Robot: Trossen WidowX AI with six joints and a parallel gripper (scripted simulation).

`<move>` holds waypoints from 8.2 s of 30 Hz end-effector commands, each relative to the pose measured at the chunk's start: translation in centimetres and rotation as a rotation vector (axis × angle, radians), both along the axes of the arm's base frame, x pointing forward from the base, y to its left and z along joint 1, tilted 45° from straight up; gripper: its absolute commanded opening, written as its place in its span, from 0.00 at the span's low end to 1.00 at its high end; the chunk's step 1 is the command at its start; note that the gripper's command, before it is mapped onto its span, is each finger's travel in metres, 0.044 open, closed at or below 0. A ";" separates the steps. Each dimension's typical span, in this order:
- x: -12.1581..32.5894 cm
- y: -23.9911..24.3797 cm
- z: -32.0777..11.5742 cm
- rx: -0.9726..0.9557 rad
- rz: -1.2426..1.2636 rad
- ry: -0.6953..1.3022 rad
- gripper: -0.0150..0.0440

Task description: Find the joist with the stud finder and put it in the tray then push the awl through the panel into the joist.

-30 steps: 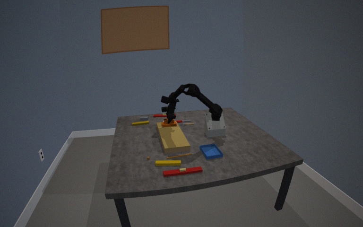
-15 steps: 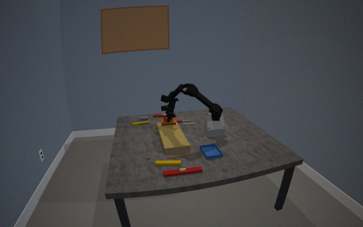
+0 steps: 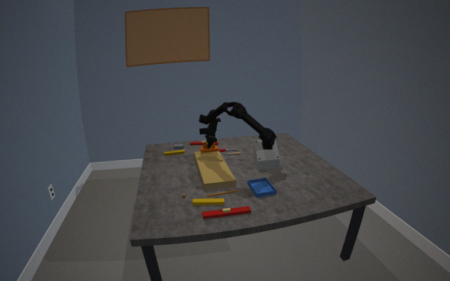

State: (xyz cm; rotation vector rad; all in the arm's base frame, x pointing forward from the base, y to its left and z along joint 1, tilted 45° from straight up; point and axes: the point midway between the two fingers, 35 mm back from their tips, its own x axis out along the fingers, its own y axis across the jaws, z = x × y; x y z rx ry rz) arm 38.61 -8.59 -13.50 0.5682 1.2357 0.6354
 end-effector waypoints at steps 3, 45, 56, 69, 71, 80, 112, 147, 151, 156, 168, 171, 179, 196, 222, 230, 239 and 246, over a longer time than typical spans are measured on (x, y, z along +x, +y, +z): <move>0.6 -3.4 2.9 -0.018 -0.010 -0.021 0.25; 2.4 10.6 20.2 -0.124 0.358 -0.321 0.25; 0.1 16.6 24.9 -0.133 0.488 -0.443 0.25; -4.6 22.7 29.7 -0.120 0.638 -0.593 0.25; -5.4 23.6 30.4 -0.116 0.660 -0.616 0.25; -9.7 26.8 33.1 -0.090 0.760 -0.723 0.25; -26.9 31.5 38.9 0.105 1.080 -1.104 0.25; -27.4 35.0 35.4 0.112 1.103 -1.116 0.25; -27.5 35.5 35.0 0.113 1.103 -1.116 0.25; -27.6 36.1 34.4 0.114 1.103 -1.116 0.25; -27.9 37.2 33.2 0.116 1.101 -1.115 0.25; -28.0 37.5 32.9 0.117 1.101 -1.115 0.25; -28.1 38.3 32.1 0.118 1.100 -1.115 0.25; -28.1 38.2 32.2 0.119 1.107 -1.112 0.83; -12.5 26.2 27.4 -0.235 0.836 -0.742 1.00; -7.2 17.1 19.3 -0.349 0.618 -0.446 1.00; -6.6 8.7 12.0 -0.365 0.465 -0.218 1.00; -10.7 0.8 3.7 -0.291 0.326 0.043 1.00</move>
